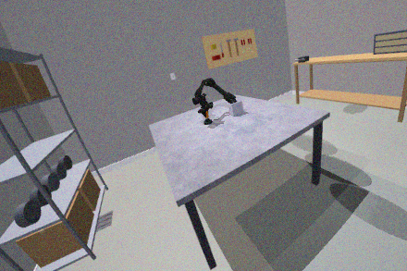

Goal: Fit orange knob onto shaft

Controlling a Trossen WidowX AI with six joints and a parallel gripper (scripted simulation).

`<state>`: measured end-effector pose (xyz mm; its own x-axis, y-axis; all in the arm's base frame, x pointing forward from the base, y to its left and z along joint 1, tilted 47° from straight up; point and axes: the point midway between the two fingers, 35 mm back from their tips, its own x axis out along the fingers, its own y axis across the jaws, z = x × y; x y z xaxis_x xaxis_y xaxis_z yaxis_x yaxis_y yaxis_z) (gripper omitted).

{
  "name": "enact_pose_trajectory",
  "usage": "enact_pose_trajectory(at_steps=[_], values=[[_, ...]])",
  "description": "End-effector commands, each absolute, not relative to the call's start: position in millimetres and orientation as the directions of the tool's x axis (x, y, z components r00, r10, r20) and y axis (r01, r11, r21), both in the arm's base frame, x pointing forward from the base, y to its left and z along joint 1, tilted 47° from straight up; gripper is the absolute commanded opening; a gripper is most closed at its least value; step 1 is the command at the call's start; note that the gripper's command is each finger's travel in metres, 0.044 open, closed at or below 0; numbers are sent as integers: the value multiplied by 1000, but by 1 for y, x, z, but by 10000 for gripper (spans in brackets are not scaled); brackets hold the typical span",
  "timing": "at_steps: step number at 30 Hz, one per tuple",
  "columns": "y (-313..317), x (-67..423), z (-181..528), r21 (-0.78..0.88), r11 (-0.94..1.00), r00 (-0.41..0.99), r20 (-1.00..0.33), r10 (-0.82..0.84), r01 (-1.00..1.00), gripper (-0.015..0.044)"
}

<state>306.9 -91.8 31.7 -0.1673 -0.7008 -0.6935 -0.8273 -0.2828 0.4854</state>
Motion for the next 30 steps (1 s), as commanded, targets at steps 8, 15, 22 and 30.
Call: enact_pose_trajectory(at_steps=[8,15,22,30], values=[[-90,305,33,490,-287,-168,-693,-701,-823,0],[-88,306,35,517,-321,-168,-693,-701,-793,0],[-90,310,33,589,-416,-168,-693,-701,-693,0],[-92,310,32,589,-416,-168,-693,-701,-693,0]])
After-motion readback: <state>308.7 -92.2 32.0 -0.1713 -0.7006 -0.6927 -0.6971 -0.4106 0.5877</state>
